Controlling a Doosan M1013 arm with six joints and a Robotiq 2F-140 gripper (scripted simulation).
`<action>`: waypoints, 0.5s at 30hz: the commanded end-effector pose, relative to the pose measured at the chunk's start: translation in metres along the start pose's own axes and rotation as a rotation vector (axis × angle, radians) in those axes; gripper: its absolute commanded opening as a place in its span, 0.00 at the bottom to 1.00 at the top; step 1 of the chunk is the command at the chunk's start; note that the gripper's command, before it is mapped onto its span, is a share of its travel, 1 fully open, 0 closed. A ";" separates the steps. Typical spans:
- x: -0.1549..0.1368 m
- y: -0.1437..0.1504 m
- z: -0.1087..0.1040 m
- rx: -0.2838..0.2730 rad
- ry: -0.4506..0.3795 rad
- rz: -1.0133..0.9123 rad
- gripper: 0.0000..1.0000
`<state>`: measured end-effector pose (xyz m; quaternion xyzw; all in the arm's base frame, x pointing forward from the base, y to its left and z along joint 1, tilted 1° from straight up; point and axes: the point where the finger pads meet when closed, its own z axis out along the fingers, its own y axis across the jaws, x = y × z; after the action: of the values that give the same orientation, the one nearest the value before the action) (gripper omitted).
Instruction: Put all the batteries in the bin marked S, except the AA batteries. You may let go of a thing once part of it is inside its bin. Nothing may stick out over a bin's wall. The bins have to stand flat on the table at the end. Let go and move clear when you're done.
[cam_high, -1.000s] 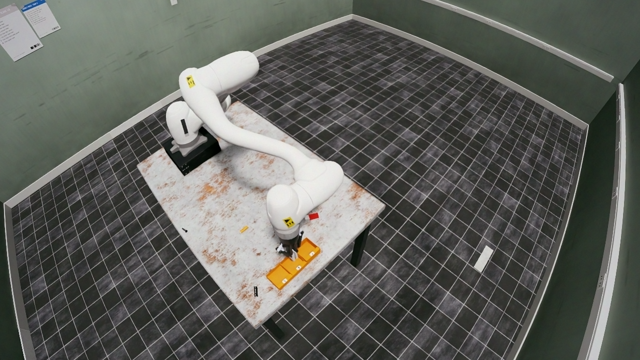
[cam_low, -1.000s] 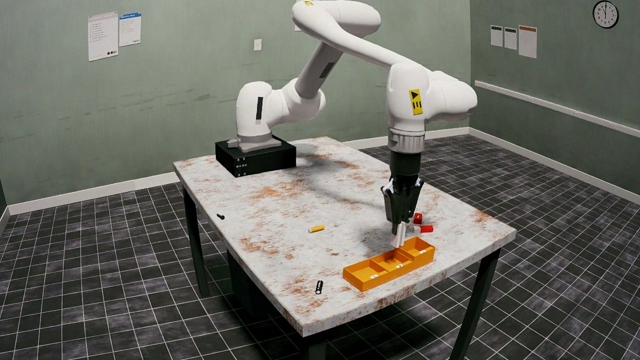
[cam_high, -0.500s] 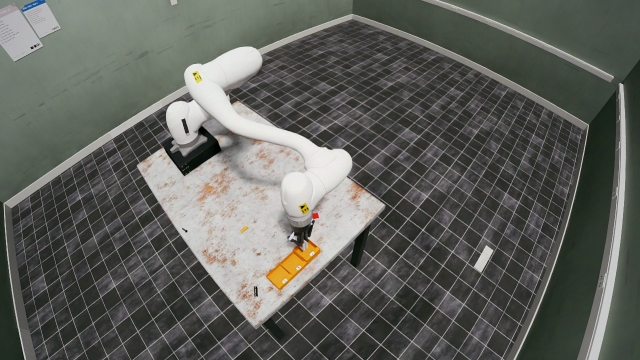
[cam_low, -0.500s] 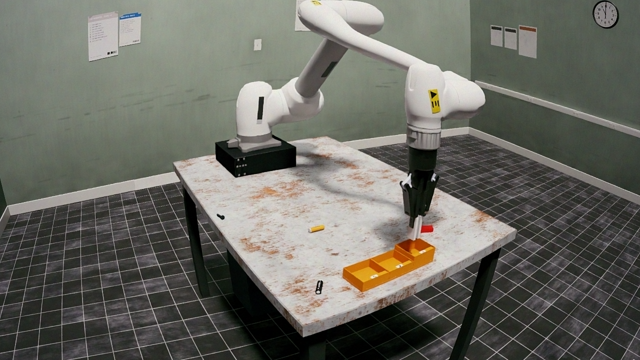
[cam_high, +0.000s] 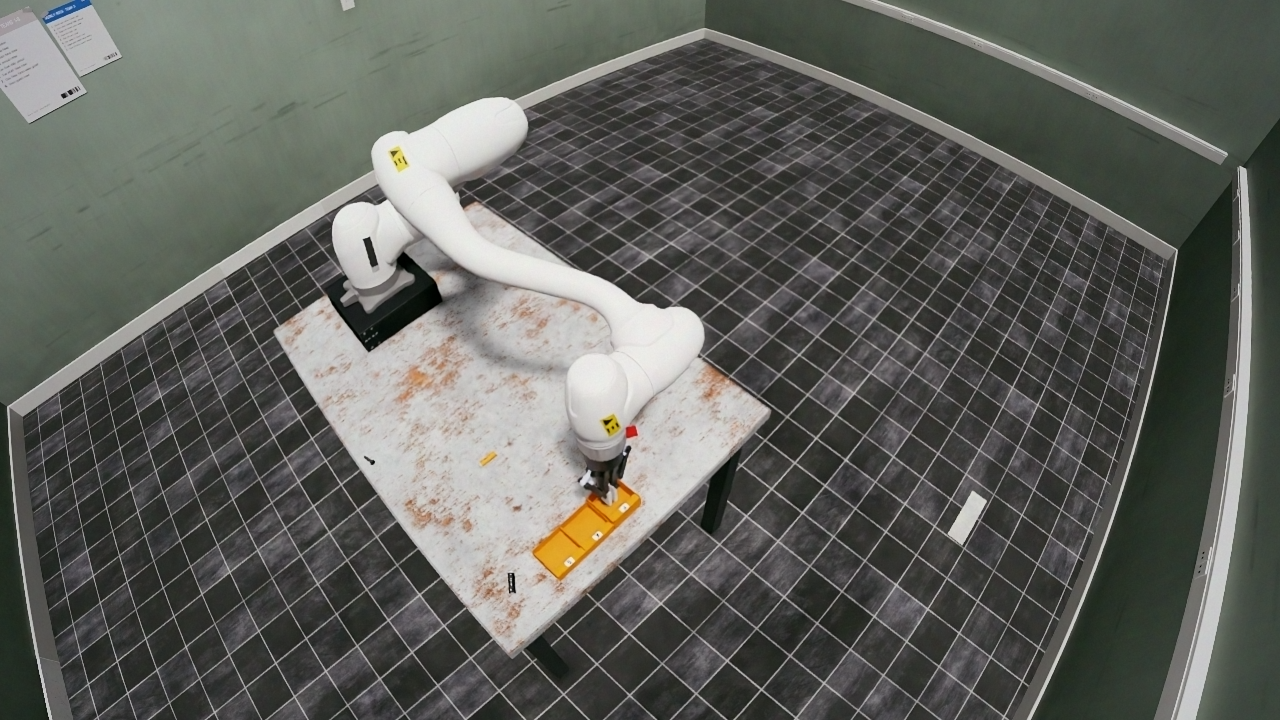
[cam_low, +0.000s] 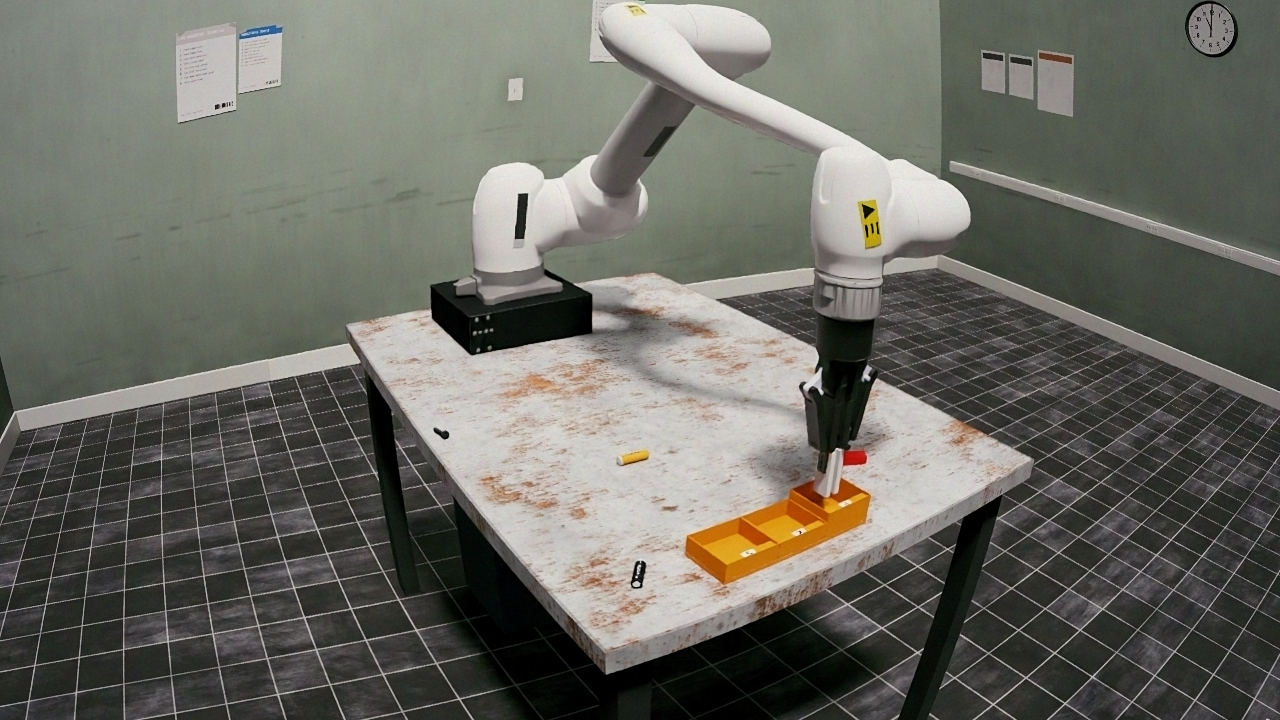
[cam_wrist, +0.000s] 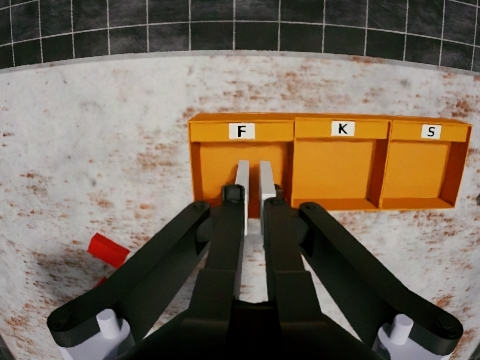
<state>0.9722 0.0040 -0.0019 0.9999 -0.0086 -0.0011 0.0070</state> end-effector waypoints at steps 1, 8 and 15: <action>0.000 0.000 0.008 0.000 0.000 0.000 0.15; 0.000 0.000 0.021 0.000 0.000 0.000 0.15; 0.000 0.000 0.033 0.000 0.000 0.000 0.15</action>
<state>0.9721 0.0036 -0.0340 0.9999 -0.0086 -0.0011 0.0071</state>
